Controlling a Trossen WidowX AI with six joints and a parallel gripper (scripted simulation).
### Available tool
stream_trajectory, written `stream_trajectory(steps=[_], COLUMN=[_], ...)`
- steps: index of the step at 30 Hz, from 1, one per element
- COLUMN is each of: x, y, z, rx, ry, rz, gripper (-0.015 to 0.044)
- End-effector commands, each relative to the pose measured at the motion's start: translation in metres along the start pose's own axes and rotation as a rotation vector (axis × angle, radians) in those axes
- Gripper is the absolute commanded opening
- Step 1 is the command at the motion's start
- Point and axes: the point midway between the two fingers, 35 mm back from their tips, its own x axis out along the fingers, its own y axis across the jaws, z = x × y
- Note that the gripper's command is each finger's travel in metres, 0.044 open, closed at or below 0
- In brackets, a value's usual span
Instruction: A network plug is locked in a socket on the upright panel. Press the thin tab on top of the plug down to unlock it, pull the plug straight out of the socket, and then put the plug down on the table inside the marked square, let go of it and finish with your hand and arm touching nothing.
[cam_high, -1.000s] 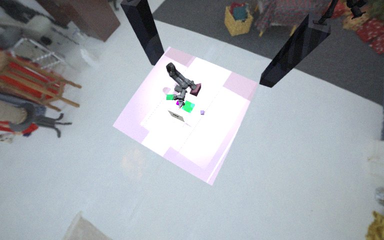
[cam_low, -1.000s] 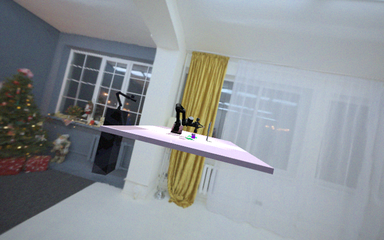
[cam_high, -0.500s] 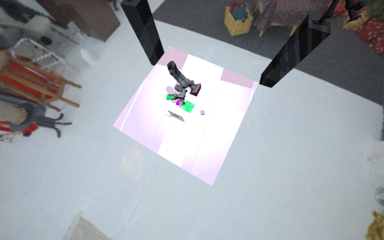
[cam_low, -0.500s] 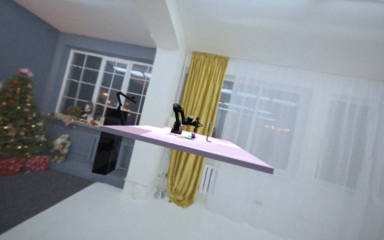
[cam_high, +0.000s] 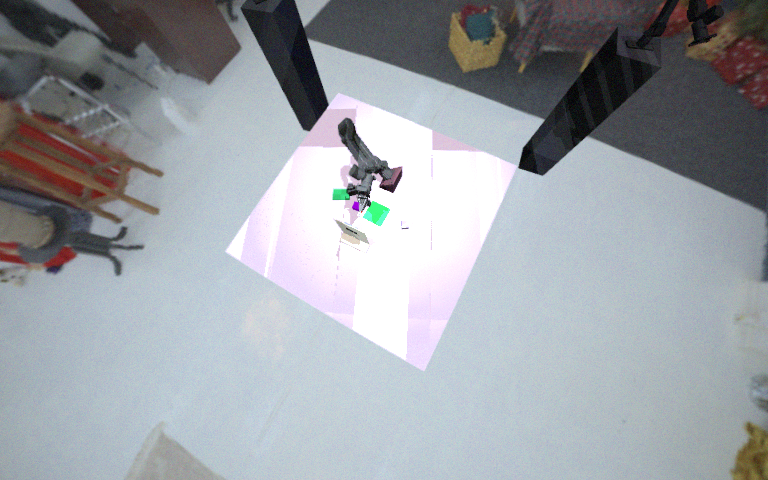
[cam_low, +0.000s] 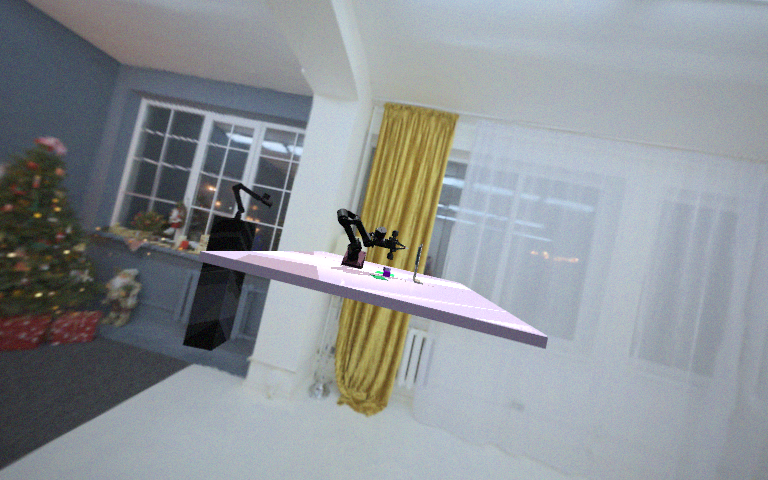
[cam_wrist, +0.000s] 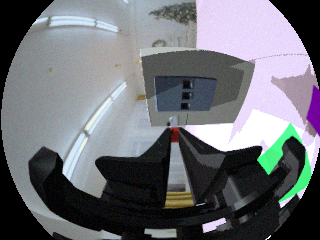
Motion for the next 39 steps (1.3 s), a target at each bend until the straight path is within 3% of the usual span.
stream_trajectory(steps=[1,14,39], x=[-0.002,-0.011,-0.013], y=[0.010,0.023,-0.038], z=[0.002,-0.001,-0.047], rx=[0.006,0.009,0.012], ry=[-0.009,-0.003,0.200], rz=[0.005,-0.007,-0.472], gripper=[0.0000,0.0000,0.0000])
